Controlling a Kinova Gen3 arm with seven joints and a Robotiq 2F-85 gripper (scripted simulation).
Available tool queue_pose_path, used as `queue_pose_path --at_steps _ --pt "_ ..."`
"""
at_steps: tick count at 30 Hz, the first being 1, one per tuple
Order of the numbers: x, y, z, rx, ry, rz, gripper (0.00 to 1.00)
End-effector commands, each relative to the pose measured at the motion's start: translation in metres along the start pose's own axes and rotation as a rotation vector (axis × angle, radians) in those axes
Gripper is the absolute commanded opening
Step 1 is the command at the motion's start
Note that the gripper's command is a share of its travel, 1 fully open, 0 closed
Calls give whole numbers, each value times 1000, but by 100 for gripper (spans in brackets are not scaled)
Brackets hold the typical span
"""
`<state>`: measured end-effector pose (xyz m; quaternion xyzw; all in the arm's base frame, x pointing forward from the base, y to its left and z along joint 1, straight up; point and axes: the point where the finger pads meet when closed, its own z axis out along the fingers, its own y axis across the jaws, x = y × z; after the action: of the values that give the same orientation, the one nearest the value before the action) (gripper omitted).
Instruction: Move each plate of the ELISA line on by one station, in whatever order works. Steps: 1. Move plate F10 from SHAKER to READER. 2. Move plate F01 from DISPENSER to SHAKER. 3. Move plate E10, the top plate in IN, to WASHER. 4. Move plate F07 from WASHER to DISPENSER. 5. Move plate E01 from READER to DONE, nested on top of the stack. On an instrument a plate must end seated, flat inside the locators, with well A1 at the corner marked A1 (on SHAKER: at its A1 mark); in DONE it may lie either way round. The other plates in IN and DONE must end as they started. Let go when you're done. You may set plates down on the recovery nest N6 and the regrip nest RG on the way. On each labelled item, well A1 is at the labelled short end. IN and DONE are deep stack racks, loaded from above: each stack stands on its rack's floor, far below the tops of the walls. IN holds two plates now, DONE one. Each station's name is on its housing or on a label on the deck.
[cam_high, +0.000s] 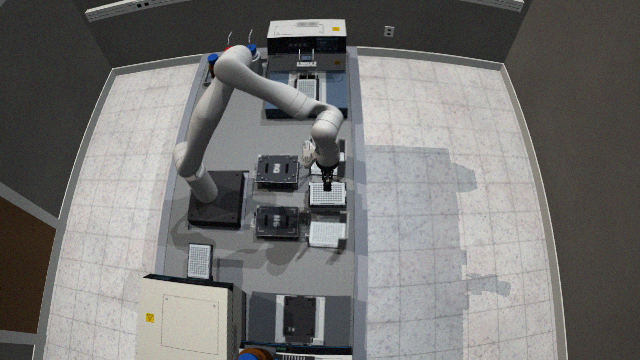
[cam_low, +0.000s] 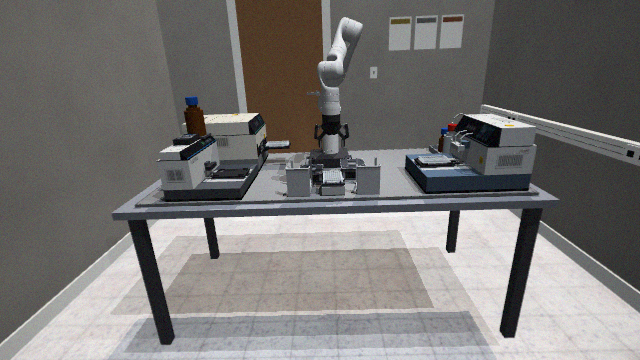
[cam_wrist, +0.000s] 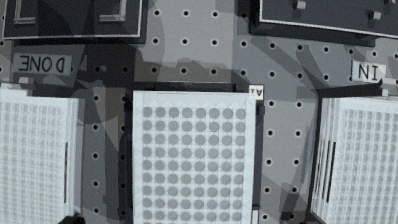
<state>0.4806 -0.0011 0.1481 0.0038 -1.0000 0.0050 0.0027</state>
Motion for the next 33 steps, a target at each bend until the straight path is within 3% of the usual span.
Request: queue_pose_path --at_steps 1,14,33 --pt "-1 1 -9 1 -3 0 100" --pt "0 0 -23 1 -3 1 100" --pt "-1 1 -21 -3 -5 -2 100"
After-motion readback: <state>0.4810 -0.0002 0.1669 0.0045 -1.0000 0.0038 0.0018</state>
